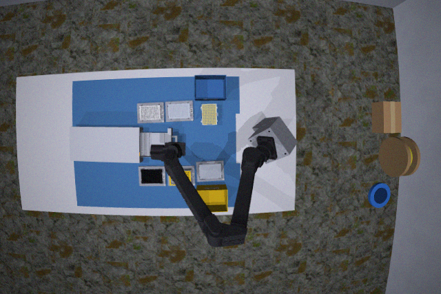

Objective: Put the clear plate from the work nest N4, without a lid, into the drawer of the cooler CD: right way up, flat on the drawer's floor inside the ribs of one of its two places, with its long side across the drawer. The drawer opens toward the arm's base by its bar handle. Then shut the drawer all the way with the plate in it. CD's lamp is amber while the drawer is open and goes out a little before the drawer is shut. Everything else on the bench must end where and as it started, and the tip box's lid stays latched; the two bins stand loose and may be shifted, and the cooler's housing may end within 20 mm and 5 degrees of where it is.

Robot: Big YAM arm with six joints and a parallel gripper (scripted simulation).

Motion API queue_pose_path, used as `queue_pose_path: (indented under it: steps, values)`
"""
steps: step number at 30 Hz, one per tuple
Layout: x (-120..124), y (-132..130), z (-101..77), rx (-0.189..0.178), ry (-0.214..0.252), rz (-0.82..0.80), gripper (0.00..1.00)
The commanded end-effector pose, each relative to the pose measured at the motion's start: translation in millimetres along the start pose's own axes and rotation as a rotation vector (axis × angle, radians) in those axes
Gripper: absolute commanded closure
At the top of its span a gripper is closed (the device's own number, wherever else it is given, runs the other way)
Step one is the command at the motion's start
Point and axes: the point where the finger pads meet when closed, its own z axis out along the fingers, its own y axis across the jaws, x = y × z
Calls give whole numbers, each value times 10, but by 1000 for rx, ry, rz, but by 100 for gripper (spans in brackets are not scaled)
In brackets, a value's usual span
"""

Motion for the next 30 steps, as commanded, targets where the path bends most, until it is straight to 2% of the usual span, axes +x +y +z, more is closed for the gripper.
queue_pose_path:
  steps: [1,13,14,17,30]
  values:
    - [15,-213,-158,44,10,-15,70]
    - [15,-213,-158,44,10,-15,70]
    - [108,-174,-93,28,9,49,0]
    - [150,-179,-93,30,8,81,0]
    - [698,-195,-100,38,4,510,0]
